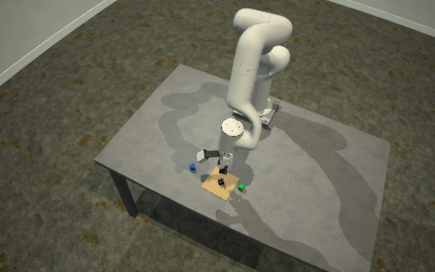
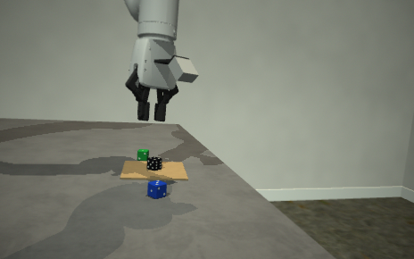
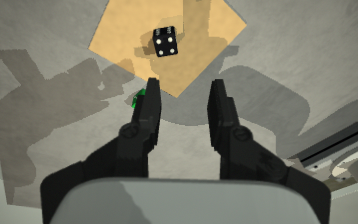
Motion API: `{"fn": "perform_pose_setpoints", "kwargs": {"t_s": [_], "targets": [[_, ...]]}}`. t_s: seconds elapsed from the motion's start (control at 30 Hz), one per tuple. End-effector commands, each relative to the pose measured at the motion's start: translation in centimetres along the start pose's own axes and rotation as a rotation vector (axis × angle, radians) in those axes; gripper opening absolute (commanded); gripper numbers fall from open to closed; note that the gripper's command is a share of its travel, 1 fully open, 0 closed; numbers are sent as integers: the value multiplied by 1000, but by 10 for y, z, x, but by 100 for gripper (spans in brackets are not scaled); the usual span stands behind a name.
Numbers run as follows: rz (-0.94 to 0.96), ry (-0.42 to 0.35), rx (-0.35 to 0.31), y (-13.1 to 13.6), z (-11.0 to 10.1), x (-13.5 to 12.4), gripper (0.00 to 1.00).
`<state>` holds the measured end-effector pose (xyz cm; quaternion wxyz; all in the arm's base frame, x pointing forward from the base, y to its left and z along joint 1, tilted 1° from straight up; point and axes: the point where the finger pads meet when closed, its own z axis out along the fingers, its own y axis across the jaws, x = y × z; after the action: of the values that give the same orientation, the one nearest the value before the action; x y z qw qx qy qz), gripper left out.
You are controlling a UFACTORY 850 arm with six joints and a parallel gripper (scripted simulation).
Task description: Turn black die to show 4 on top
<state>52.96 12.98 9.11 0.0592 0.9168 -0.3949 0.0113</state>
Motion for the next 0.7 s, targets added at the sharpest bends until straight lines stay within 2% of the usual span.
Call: {"fn": "perform_pose_setpoints", "kwargs": {"t_s": [0.0, 0.2, 0.23, 0.67], "targets": [[-13, -58, 52, -9, -6, 7, 42], [-15, -61, 77, -13, -10, 12, 42], [-15, -61, 77, -13, -10, 12, 100], [-15, -61, 77, -13, -10, 12, 100]]}}
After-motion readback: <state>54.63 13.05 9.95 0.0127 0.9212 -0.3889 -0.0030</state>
